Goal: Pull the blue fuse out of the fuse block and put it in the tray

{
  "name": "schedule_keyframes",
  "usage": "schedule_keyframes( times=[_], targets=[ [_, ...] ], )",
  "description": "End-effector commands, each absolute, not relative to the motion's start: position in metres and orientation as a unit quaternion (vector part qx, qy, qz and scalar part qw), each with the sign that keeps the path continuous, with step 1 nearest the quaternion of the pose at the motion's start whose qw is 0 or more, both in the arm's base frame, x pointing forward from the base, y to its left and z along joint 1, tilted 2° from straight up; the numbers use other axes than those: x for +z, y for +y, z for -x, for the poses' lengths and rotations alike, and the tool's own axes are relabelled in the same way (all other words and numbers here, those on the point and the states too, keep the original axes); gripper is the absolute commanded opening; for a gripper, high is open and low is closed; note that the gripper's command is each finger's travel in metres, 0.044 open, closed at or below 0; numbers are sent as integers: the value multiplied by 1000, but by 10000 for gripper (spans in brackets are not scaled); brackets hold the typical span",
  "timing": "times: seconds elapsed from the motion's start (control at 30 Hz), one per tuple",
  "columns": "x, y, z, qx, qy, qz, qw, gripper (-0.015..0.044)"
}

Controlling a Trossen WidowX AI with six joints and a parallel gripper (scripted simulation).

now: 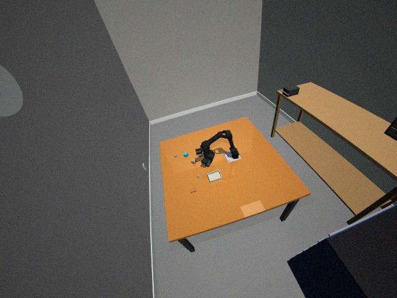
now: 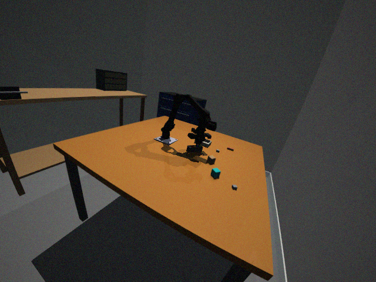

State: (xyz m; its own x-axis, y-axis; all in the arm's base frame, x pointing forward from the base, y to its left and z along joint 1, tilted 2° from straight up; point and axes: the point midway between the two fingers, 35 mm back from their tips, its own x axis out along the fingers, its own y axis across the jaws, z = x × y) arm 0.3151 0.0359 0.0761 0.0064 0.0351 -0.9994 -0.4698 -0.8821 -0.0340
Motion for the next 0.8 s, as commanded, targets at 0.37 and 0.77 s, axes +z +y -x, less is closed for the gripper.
schedule_keyframes(
  times=[0.37,0.77],
  targets=[
    [67,37,-315,687,158,684,187,74],
    [66,36,-315,687,159,685,184,61]
  ],
)
